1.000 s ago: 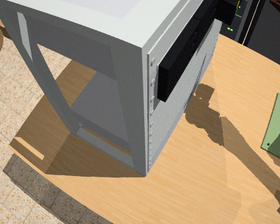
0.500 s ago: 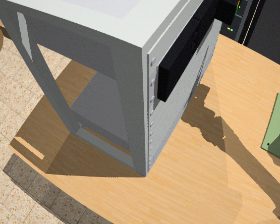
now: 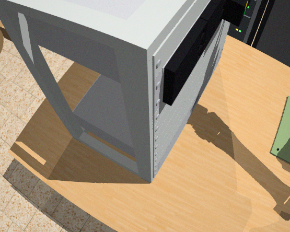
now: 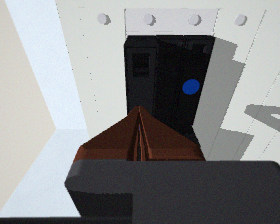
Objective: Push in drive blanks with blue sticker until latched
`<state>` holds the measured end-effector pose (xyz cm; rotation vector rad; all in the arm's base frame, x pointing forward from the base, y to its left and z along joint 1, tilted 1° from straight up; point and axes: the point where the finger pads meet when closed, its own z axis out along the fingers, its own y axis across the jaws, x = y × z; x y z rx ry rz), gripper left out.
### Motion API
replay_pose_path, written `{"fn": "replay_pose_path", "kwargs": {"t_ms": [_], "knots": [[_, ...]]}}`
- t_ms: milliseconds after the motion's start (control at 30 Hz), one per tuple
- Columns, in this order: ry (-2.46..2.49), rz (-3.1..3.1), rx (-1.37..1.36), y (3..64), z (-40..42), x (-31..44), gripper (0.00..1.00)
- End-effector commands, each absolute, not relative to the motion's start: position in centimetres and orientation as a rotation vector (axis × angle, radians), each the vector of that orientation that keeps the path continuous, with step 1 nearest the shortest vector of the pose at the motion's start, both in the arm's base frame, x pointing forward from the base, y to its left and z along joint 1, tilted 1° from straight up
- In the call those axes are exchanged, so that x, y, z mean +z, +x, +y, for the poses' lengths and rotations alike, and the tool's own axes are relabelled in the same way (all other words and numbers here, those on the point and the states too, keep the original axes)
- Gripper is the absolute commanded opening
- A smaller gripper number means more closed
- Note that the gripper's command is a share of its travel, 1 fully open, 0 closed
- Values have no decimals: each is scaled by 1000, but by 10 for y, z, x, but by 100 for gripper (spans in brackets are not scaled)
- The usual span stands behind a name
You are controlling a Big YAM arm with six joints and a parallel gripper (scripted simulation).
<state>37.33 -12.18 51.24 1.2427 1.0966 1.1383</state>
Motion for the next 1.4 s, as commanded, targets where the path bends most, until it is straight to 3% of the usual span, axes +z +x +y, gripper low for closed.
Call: {"fn": "replay_pose_path", "kwargs": {"t_ms": [0,67,167,700,833,1367], "knots": [[1179,1079,1165,389,-117,547,0],[1263,1122,1150,395,-120,501,0],[1194,1076,1154,381,-119,542,0],[1189,1084,1163,379,-111,554,0],[1254,1119,1152,391,-116,516,0],[1232,1107,1156,390,-116,527,0]]}}
